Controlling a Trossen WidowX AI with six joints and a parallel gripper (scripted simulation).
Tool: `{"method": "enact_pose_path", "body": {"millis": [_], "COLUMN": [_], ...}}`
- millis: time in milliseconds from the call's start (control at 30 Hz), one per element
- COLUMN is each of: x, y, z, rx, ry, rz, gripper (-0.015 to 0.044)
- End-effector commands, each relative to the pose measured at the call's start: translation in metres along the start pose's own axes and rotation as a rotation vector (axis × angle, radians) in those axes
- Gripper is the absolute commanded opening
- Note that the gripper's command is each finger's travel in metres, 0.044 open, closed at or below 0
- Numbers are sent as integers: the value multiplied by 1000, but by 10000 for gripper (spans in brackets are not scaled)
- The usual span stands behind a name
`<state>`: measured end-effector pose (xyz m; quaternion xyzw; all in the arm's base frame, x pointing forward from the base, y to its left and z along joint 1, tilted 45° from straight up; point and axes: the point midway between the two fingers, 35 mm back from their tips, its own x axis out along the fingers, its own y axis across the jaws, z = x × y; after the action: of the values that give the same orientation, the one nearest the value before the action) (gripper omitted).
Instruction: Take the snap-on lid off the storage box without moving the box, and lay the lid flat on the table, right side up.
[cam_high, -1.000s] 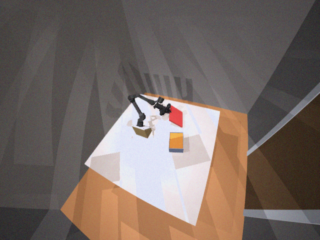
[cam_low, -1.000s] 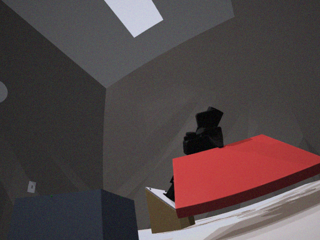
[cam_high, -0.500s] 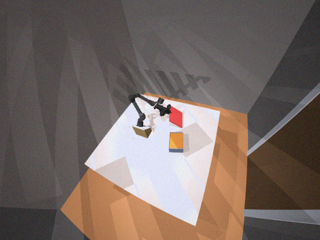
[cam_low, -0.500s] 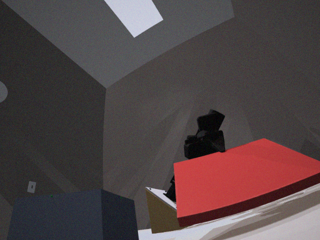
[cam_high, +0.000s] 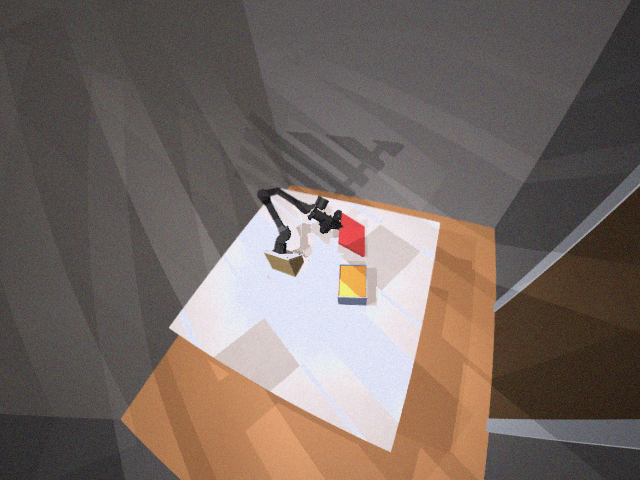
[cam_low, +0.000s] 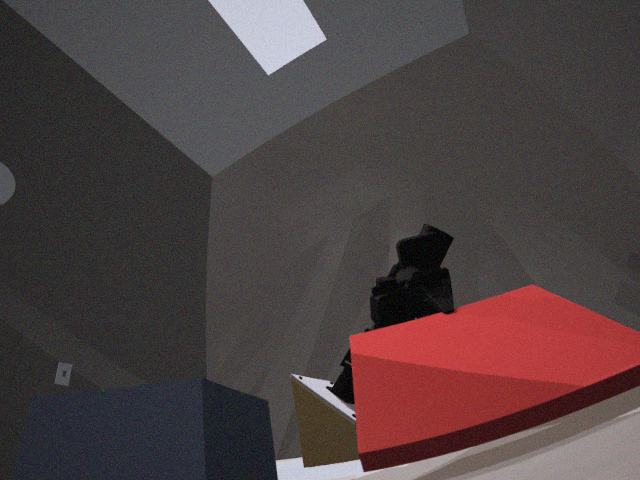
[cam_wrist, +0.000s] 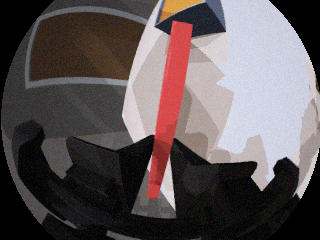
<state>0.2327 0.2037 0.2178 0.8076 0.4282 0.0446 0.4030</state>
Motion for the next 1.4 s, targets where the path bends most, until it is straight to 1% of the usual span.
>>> {"method": "enact_pose_path", "body": {"millis": [0,1367], "x": [3,24], "y": [-1,-26], "z": [2,2], "rx": [5,6], "ry": [-7,-6], "rz": [9,9], "gripper": [0,0]}}
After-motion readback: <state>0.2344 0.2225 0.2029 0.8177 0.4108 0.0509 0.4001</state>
